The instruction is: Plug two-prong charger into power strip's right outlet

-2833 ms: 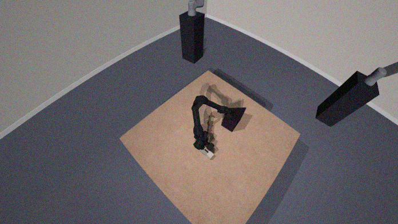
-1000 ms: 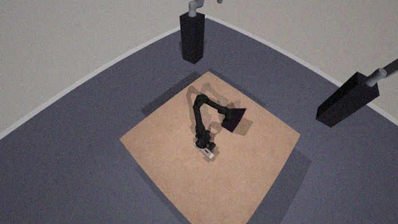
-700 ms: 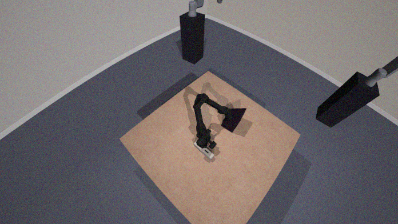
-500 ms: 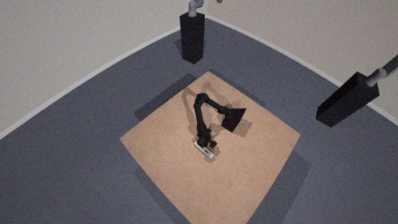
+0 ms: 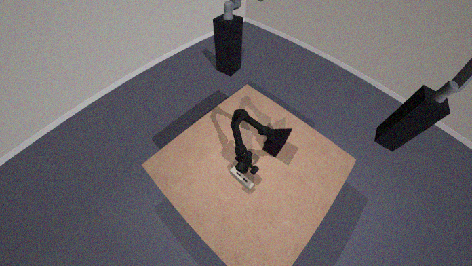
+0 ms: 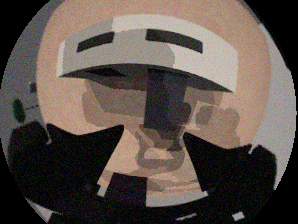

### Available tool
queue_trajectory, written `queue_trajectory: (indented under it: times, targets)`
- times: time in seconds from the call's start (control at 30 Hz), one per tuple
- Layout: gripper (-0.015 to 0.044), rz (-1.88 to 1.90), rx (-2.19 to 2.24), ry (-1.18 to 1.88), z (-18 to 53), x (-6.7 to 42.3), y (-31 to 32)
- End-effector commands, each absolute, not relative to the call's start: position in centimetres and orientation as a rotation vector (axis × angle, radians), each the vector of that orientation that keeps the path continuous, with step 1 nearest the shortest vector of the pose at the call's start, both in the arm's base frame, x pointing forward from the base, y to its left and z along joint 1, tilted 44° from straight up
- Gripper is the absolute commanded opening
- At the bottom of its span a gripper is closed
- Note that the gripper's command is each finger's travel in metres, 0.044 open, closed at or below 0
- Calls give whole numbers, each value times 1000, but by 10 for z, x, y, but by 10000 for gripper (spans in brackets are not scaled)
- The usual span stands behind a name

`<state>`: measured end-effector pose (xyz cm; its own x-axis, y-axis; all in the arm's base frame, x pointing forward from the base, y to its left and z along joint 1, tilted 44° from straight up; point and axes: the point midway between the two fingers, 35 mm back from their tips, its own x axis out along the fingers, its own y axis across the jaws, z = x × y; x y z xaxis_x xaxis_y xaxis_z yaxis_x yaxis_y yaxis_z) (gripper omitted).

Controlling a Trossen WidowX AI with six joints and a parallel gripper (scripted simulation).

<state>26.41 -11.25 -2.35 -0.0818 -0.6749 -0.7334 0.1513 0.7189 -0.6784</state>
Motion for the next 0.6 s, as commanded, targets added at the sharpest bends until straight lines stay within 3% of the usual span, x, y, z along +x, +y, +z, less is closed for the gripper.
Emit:
queue_trajectory:
  times: [0.0,0.57]
  targets:
    - [440,-731,-450,1509,-25,258,-112]
    - [440,-686,-484,1414,-17,253,-102]
